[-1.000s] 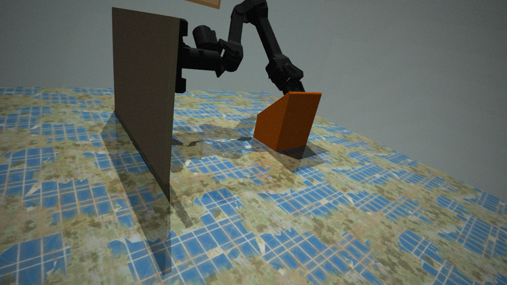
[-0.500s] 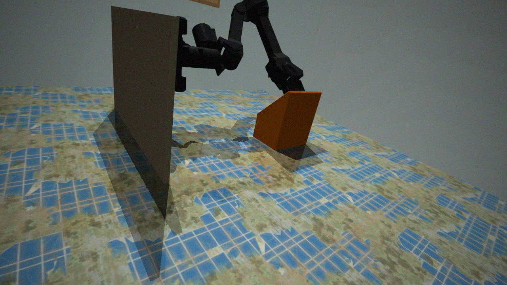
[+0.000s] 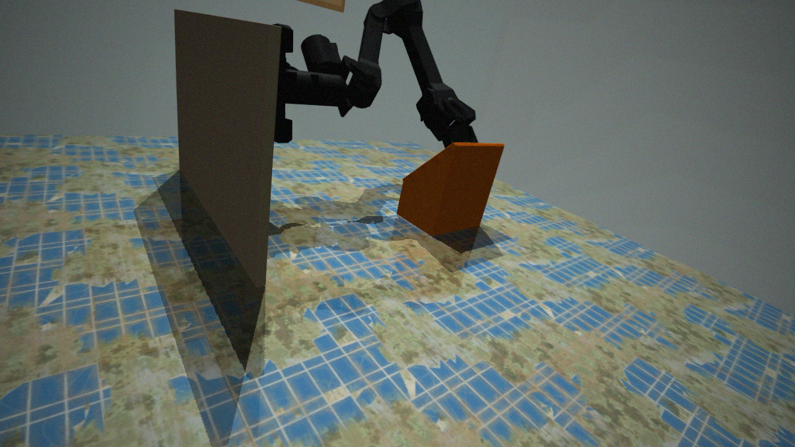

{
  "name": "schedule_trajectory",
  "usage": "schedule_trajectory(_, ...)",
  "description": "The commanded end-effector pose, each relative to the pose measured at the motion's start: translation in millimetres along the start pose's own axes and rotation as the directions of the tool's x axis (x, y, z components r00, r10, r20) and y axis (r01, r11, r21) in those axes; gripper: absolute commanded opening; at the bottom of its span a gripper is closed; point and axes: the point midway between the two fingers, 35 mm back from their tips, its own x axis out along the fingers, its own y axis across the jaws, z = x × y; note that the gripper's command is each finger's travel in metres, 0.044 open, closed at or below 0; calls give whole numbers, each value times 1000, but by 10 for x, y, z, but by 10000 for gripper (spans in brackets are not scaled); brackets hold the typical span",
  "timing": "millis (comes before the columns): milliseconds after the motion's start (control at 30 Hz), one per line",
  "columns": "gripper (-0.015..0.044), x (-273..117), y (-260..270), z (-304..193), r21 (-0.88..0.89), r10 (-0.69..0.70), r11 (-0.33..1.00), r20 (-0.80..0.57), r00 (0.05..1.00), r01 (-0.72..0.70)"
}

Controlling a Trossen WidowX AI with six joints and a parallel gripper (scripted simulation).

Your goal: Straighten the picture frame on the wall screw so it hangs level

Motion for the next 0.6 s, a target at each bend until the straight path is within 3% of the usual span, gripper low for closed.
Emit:
schedule_trajectory(0,0,3,80,-1,-7,21,1000,-2,1000,-21)
schedule_trajectory(567,0,3,70,-2,-7,21,1000,-2,1000,-21)
